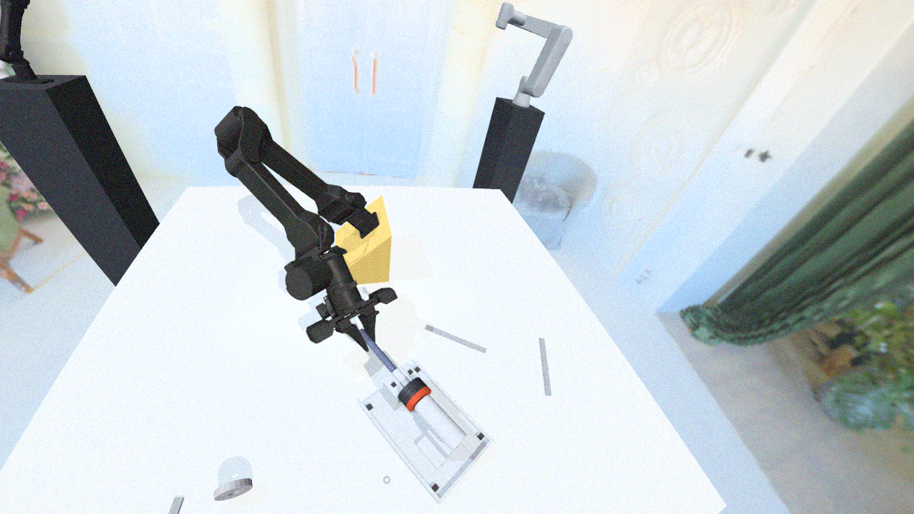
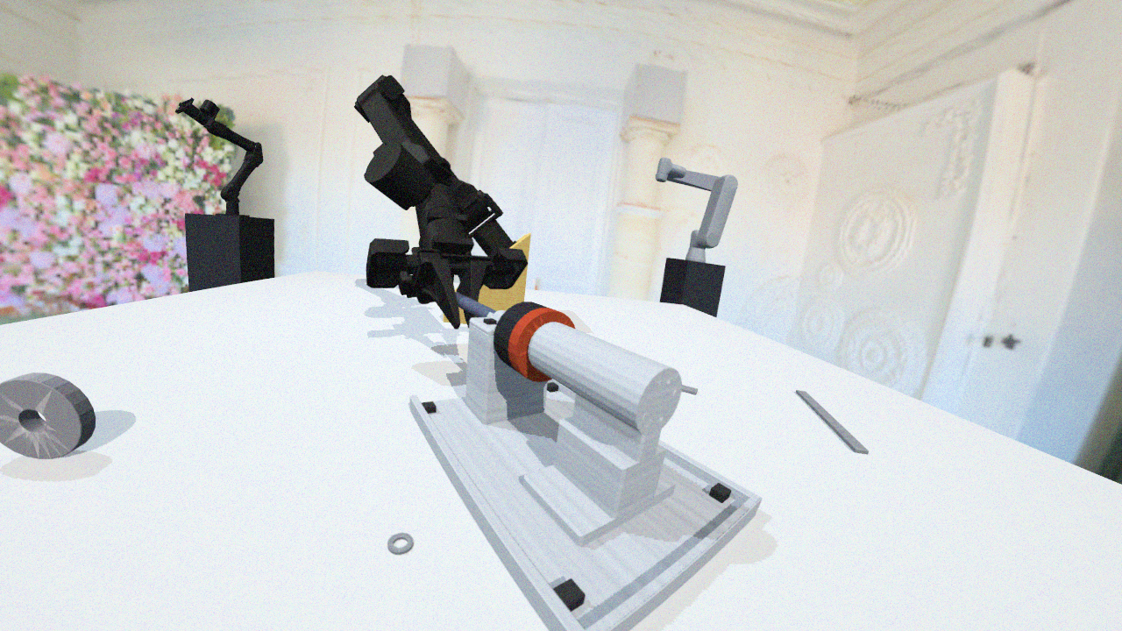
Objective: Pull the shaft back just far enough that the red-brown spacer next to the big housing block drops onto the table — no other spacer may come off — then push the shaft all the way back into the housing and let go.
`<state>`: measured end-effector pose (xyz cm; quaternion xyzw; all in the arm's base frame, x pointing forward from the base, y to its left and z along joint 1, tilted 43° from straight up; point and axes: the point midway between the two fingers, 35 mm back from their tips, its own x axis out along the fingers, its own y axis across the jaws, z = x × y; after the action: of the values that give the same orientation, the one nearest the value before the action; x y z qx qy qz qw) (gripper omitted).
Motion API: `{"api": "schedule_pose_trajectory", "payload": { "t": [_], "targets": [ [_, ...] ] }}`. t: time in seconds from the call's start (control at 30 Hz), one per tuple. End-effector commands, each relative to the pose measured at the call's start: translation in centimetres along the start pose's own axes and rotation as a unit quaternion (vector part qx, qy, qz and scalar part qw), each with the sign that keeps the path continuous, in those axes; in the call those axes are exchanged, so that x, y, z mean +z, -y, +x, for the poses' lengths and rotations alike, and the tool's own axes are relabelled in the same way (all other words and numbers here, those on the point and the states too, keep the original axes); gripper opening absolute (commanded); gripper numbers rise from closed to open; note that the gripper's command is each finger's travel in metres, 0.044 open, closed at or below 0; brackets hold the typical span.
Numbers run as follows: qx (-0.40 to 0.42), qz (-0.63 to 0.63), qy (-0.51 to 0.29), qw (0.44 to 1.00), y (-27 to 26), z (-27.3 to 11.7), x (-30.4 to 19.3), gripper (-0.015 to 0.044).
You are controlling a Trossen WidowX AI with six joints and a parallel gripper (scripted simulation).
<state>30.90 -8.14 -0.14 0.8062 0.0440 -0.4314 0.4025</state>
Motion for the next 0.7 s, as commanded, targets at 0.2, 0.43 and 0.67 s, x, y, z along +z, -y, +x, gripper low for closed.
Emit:
{"api": "schedule_pose_trajectory", "payload": {
  "t": [0.2, 0.43, 0.67],
  "targets": [
    [-0.001, -0.002, 0.0, 1.0, 0.04, -0.1, 0.1, 0.0],
    [-0.001, -0.002, 0.0, 1.0, 0.04, -0.15, 0.16, 0.0],
    [-0.001, -0.002, 0.0, 1.0, 0.04, -0.21, 0.21, 0.0]
  ]
}}
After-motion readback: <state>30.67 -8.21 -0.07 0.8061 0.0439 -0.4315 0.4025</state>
